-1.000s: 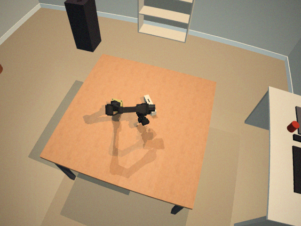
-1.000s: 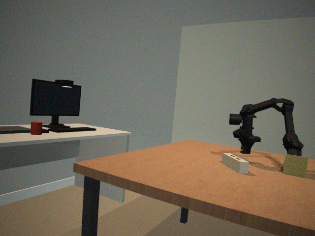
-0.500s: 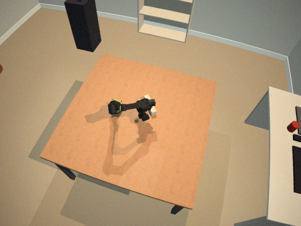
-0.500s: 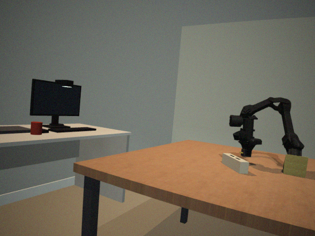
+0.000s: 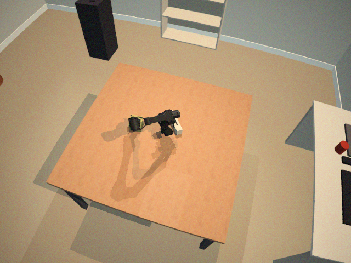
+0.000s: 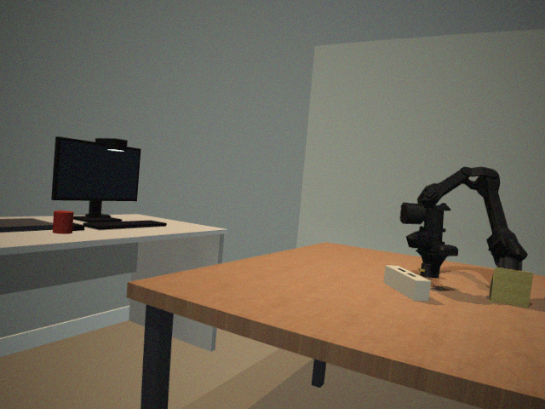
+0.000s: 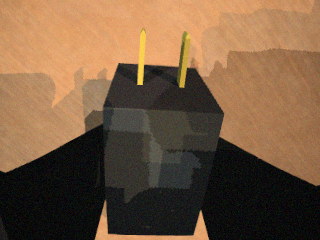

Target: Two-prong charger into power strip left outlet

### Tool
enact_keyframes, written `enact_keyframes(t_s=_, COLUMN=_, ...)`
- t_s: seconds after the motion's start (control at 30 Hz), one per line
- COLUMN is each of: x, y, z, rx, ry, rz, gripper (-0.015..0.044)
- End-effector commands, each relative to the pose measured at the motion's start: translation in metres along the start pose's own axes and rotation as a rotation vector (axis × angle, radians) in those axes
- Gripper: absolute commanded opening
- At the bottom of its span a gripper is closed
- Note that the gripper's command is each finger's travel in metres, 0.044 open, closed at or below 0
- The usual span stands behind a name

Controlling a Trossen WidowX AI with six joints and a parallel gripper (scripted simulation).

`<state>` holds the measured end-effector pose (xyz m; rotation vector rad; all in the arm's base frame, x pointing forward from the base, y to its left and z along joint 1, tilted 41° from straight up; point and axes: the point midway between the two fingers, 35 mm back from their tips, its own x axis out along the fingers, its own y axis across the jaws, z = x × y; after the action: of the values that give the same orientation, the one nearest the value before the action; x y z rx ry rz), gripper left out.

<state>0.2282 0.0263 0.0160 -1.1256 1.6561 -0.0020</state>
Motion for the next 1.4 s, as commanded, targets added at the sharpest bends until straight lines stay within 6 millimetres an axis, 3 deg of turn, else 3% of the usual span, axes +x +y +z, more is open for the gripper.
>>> enact_keyframes(t_s=0.0, x=0.003, y=0.013, z=0.002, rx=0.005, ry=0.001, rz=0.002, gripper=0.0)
enact_keyframes(t_s=0.87, x=0.025, y=0.082, z=-0.004, rx=0.044, ry=0.02, rz=-0.009, gripper=0.0)
enact_keyframes(t_s=1.37, x=0.024, y=0.083, z=0.012, rx=0.046, ry=0.02, rz=-0.01, gripper=0.0)
